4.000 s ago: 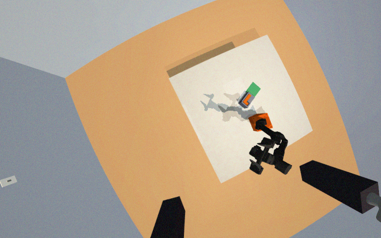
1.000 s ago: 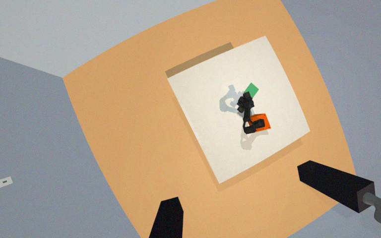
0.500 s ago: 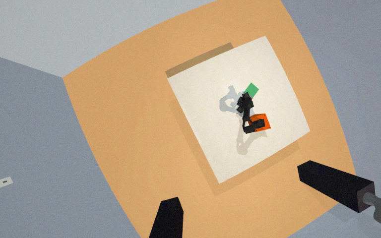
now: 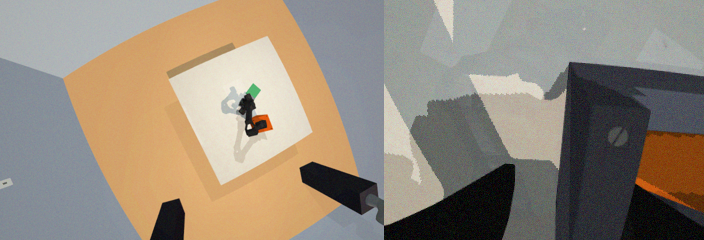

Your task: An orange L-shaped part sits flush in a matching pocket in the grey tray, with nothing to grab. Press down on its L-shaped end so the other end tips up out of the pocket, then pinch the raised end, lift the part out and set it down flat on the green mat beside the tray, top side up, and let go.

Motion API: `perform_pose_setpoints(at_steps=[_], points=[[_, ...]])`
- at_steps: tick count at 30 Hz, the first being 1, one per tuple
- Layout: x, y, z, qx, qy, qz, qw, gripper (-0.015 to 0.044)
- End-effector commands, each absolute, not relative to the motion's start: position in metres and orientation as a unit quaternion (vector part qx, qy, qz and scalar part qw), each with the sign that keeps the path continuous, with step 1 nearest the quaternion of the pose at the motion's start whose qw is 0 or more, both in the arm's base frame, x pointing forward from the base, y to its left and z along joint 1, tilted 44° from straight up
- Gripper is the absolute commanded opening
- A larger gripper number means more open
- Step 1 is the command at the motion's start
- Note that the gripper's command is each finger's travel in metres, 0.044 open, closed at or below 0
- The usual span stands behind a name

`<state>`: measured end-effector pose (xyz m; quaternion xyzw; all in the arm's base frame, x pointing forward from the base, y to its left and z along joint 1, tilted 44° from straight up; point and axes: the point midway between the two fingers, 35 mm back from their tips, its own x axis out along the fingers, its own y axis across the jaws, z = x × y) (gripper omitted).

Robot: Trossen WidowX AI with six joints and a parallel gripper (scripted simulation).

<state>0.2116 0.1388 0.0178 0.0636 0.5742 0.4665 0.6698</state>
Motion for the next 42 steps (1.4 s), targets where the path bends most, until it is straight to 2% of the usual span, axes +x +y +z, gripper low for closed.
perform_pose_setpoints(at_steps=[1,9,38,42], points=[[0.216,0.129,0.025,0.059,0.574,0.463,0.673,0.018],[0.227,0.066,0.078,0.06,0.574,0.463,0.672,0.018],[0.228,0.067,0.077,0.063,0.573,0.462,0.674,0.018],[0.234,0.063,0.074,0.117,0.609,0.413,0.667,0.028]])
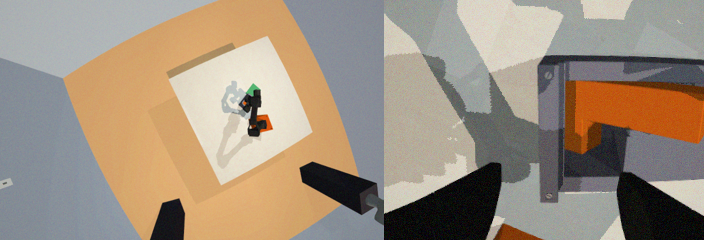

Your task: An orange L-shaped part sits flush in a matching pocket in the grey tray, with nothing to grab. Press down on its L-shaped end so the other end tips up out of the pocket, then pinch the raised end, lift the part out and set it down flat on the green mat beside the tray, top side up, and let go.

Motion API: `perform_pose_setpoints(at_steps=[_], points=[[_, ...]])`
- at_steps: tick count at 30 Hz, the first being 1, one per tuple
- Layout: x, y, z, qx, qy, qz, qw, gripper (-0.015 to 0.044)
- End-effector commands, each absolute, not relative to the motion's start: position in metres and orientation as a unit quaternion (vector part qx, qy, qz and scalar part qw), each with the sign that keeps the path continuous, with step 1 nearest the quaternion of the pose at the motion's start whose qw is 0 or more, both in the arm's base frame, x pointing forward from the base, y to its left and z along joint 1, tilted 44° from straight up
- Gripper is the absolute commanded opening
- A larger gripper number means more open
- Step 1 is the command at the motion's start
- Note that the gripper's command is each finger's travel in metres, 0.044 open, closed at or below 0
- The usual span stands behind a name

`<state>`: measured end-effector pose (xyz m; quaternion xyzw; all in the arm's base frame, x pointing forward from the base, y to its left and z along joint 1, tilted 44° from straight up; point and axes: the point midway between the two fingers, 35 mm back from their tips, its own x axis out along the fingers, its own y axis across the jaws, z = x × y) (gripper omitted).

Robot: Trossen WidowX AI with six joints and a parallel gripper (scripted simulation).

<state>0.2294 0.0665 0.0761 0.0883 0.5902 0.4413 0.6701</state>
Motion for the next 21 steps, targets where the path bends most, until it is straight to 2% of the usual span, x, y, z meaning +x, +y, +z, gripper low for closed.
perform_pose_setpoints(at_steps=[1,7,13,21], points=[[0.237,0.062,0.072,0.143,0.625,0.389,0.662,0.028],[0.258,0.046,0.058,0.339,0.715,0.176,0.586,0.028],[0.276,0.029,0.04,0.502,0.735,-0.052,0.453,0.028],[0.278,0.027,0.038,0.517,0.733,-0.078,0.435,0.028]])
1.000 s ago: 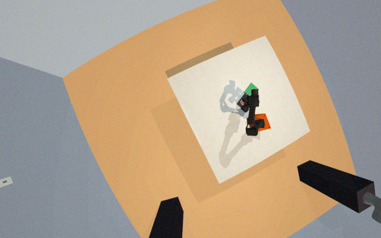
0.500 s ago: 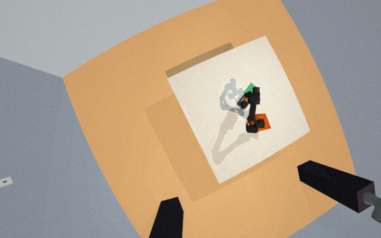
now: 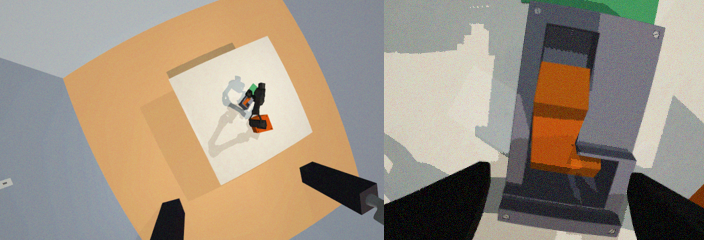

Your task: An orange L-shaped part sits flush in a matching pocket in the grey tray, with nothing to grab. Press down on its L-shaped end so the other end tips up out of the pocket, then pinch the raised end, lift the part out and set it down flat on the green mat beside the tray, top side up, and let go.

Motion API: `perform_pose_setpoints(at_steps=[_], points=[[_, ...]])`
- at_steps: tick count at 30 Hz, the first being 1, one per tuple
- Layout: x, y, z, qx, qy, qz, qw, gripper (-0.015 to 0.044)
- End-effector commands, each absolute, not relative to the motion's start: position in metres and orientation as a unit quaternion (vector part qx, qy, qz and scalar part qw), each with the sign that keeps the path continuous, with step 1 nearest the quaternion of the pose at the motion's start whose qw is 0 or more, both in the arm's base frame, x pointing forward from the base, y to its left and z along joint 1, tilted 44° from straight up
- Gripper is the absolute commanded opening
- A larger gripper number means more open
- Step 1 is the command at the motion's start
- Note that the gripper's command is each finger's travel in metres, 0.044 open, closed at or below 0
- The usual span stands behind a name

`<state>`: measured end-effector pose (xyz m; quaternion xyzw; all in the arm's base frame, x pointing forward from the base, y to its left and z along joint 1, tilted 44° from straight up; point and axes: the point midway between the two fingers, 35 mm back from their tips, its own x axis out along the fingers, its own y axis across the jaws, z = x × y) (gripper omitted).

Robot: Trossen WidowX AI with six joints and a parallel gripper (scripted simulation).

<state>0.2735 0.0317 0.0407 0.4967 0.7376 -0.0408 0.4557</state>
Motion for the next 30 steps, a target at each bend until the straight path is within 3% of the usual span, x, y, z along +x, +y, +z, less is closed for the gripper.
perform_pose_setpoints(at_steps=[1,30], points=[[0.278,0.027,0.038,0.517,0.733,-0.078,0.435,0.028],[0.274,0.067,-0.003,0.518,0.733,-0.078,0.435,0.028]])
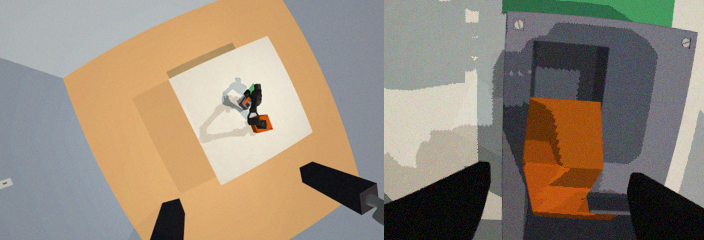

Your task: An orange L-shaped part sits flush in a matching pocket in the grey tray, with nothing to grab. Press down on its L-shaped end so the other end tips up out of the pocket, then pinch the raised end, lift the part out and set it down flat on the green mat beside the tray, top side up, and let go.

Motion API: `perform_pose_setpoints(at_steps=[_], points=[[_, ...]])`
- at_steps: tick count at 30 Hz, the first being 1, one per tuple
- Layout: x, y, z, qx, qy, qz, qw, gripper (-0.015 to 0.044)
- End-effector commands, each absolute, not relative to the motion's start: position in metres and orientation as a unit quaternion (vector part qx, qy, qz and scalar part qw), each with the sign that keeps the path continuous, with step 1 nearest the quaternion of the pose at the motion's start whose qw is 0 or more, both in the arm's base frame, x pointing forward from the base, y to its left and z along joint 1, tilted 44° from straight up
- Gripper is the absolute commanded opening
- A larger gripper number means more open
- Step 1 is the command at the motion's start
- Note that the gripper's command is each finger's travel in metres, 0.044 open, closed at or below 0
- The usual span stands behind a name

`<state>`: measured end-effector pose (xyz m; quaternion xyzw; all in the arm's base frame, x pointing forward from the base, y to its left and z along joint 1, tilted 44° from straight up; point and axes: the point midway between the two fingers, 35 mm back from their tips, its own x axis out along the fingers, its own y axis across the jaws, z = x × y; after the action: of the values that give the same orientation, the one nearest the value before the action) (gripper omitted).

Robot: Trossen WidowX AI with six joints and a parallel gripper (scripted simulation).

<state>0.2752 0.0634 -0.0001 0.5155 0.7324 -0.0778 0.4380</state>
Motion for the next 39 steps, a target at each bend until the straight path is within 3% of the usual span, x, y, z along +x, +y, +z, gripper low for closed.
perform_pose_setpoints(at_steps=[1,15,20,30,33,39], points=[[0.274,0.068,-0.005,0.518,0.733,-0.078,0.435,0.028],[0.271,0.082,-0.018,0.518,0.733,-0.077,0.434,0.028],[0.272,0.08,-0.016,0.516,0.733,-0.077,0.437,0.0149],[0.272,0.08,-0.016,0.516,0.733,-0.077,0.437,0.0082],[0.272,0.08,-0.016,0.516,0.733,-0.077,0.437,0.0003],[0.272,0.08,-0.016,0.516,0.733,-0.077,0.437,0.0]])
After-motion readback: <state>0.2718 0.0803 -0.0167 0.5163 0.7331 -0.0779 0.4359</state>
